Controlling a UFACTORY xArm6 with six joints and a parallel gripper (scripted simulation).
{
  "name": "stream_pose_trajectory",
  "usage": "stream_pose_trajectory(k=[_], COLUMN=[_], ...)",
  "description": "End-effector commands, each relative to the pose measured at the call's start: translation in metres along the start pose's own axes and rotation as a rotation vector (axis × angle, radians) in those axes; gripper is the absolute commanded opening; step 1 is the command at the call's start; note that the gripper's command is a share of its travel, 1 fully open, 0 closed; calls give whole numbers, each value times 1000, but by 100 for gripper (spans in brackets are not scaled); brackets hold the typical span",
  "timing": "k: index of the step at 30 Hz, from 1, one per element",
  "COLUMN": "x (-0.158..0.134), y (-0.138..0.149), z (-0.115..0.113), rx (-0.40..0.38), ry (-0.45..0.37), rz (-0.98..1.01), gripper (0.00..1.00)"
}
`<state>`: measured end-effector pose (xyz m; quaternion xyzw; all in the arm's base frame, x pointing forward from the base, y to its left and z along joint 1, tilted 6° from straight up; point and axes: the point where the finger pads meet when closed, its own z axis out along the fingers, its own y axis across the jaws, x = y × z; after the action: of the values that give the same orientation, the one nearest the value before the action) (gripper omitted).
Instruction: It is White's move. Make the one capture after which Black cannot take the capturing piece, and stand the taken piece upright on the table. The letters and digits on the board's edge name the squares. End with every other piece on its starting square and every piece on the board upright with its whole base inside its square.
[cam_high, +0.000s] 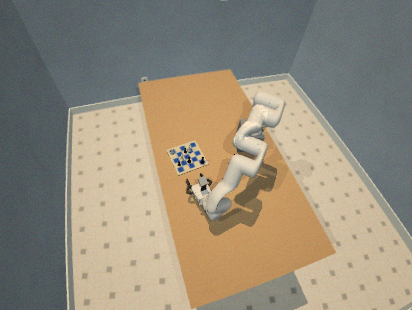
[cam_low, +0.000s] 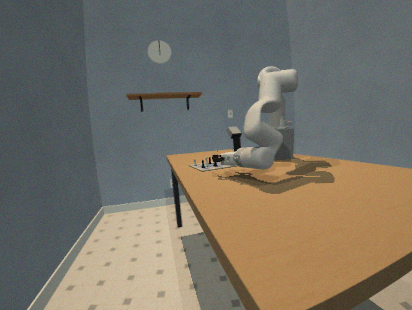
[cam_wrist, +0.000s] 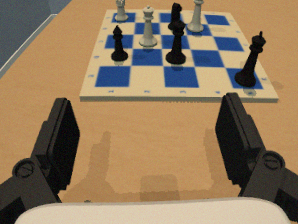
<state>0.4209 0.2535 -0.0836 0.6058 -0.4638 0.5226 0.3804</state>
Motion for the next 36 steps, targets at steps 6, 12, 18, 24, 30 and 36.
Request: stream_pose_trajectory(k=[6, 12, 18, 24, 30, 36], x=[1, 1, 1, 2, 12, 40], y=[-1, -1, -1, -1, -1, -1], z=[-1, -1, -1, -1, -2, -4], rx=[0, 0, 0, 0, 0, 0], ry=[-2, -2, -2, -2, -2, -2], rz=[3, 3, 3, 3, 3, 3], gripper=[100, 100, 100, 100, 100, 100])
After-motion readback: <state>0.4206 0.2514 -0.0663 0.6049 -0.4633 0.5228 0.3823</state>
